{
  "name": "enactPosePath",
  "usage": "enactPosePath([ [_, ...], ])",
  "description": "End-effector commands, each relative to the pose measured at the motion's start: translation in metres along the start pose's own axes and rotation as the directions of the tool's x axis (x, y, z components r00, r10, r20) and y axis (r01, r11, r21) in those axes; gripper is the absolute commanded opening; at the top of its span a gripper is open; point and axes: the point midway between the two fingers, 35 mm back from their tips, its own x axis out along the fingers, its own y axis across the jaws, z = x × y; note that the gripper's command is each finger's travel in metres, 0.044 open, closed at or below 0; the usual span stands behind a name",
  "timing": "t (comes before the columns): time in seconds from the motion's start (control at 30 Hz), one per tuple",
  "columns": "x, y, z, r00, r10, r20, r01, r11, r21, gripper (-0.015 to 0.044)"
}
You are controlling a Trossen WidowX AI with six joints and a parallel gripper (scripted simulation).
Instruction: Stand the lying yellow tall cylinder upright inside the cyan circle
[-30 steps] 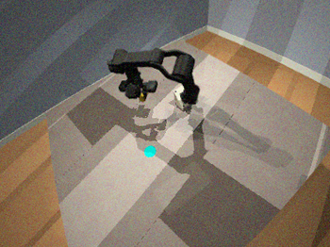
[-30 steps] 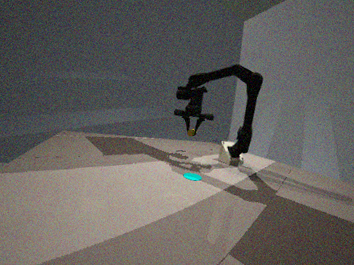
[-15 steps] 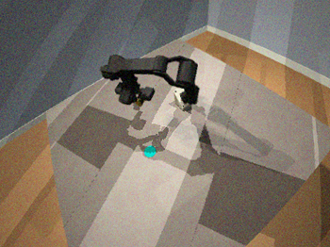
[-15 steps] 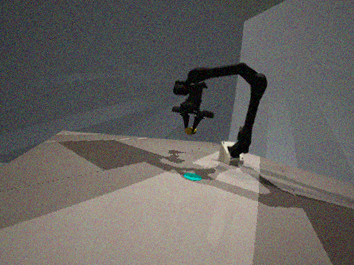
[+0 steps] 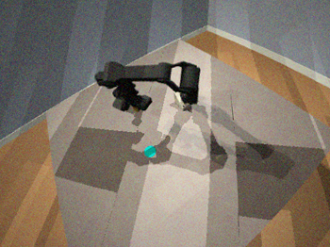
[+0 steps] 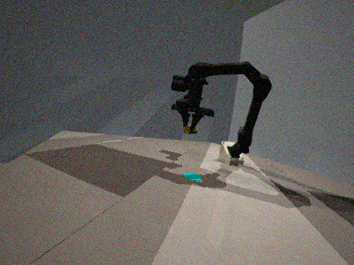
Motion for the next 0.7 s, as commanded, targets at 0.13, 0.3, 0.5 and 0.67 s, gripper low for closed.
enactPosePath([
  [0.13,-0.006,0.013,0.021,1.000,-0.008,0.013,0.007,0.995,0.103,0.0105],
  [0.3,-0.007,0.022,0.034,1.000,-0.008,0.017,0.005,0.986,0.168,0.0105],
  [0.5,-0.009,0.033,0.048,1.000,-0.008,0.022,0.002,0.970,0.244,0.0105],
  [0.67,-0.011,0.044,0.059,1.000,-0.006,0.027,-0.003,0.952,0.306,0.0105],
])
